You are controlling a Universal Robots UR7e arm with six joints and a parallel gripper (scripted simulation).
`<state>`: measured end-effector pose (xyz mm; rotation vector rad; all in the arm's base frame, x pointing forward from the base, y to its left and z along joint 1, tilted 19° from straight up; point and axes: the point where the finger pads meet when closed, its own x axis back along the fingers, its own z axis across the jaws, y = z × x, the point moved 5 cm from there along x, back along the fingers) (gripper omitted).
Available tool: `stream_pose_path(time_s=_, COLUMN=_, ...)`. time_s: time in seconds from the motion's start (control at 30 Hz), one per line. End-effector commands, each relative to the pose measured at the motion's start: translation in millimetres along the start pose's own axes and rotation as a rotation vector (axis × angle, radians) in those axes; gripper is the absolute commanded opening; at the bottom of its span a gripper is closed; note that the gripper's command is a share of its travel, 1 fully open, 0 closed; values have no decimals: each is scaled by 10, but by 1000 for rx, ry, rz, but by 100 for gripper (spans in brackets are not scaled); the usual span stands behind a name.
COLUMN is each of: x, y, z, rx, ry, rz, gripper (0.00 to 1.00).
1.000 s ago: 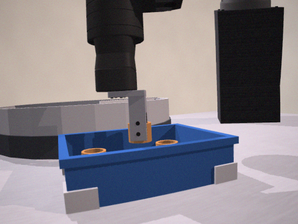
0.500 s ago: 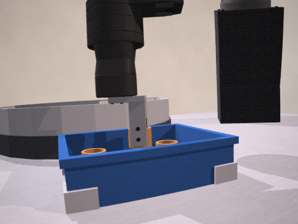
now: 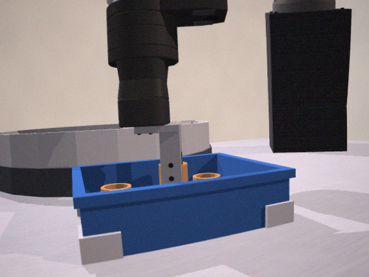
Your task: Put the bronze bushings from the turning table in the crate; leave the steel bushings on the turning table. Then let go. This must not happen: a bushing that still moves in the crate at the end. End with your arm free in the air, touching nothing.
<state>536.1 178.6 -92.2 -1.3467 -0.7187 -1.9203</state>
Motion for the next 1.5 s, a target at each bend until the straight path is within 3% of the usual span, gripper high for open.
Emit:
stream_pose_path(time_s=0.0, x=-47, y=3, z=3, rx=0, ry=1, rz=-1, gripper=0)
stream_pose_path(time_s=1.47, x=-166, y=2, z=3, rx=0, ry=1, rz=-2, gripper=0)
